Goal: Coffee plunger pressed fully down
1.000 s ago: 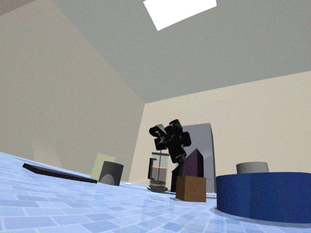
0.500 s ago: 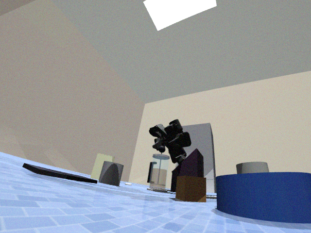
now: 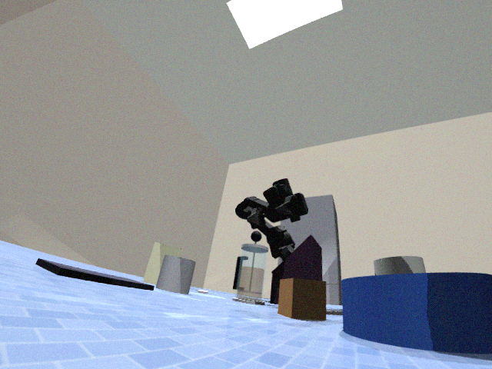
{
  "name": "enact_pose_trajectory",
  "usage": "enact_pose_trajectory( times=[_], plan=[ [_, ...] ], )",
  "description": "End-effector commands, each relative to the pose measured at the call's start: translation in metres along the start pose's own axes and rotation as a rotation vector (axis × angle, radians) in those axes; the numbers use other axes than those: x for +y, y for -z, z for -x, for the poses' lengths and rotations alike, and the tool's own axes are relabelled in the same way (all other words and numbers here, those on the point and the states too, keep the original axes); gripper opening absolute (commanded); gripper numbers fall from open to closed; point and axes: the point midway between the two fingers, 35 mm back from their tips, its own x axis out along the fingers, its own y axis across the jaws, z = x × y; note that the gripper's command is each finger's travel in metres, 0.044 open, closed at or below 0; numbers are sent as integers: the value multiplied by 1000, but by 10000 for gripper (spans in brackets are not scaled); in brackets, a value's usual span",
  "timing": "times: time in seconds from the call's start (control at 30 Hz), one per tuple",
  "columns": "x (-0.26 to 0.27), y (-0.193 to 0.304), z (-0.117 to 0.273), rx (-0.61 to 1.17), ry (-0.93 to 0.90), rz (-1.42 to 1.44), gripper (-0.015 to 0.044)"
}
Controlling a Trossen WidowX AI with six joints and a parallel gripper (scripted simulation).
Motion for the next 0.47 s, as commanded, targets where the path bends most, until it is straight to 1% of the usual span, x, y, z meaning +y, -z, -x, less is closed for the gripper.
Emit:
enact_pose_trajectory(
  times=[0.0, 0.1, 0.27, 0.43],
  plan=[
    [-1, -5, 19, 48, 16, 18, 440],
    [-11, -10, 32, 56, 37, 49, 440],
    [-22, -31, 49, 12, 50, -17, 440],
    [-35, -25, 54, 29, 72, 98, 440]
  ],
)
